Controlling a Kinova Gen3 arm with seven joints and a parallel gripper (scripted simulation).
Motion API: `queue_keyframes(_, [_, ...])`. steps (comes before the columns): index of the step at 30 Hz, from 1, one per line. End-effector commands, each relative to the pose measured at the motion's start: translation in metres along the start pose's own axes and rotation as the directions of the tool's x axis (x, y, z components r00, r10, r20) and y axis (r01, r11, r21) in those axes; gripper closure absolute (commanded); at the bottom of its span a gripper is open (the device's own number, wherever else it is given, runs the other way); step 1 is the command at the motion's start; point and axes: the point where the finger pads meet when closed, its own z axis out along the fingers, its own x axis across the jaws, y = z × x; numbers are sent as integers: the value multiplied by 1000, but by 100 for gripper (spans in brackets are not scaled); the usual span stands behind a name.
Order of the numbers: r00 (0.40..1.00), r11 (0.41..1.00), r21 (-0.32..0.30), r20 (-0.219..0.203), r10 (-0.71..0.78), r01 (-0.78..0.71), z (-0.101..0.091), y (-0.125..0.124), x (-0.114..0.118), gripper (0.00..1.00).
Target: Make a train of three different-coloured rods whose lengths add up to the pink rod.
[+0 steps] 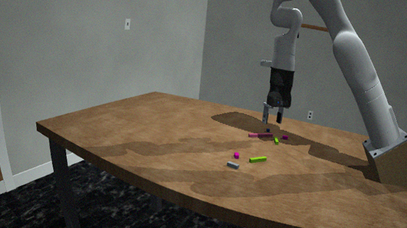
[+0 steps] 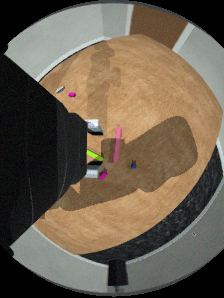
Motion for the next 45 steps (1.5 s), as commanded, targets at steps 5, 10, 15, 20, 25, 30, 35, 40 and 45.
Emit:
queue_keyframes(5, [1000,1000,0,0,-4,4,0,0,-1,0])
queue_keyframes(10, [998,998,-16,-2,-65,65,1,11,-12,0])
queue_keyframes(15, [984,983,-38,-5,-178,178,2,29,-31,0])
queue_keyframes(20, [943,942,-52,-7,-332,331,3,52,-54,0])
queue_keyframes(25, [851,851,-47,-7,-525,524,1,80,-84,0])
queue_keyframes(30, [768,768,-30,-7,-641,640,-1,98,-104,0])
queue_keyframes(35, [728,728,-21,-6,-686,686,-2,107,-112,0])
queue_keyframes(40, [707,707,-15,-6,-708,708,-2,111,-116,0])
queue_keyframes(45, [706,706,-15,-6,-708,708,-2,111,-116,0])
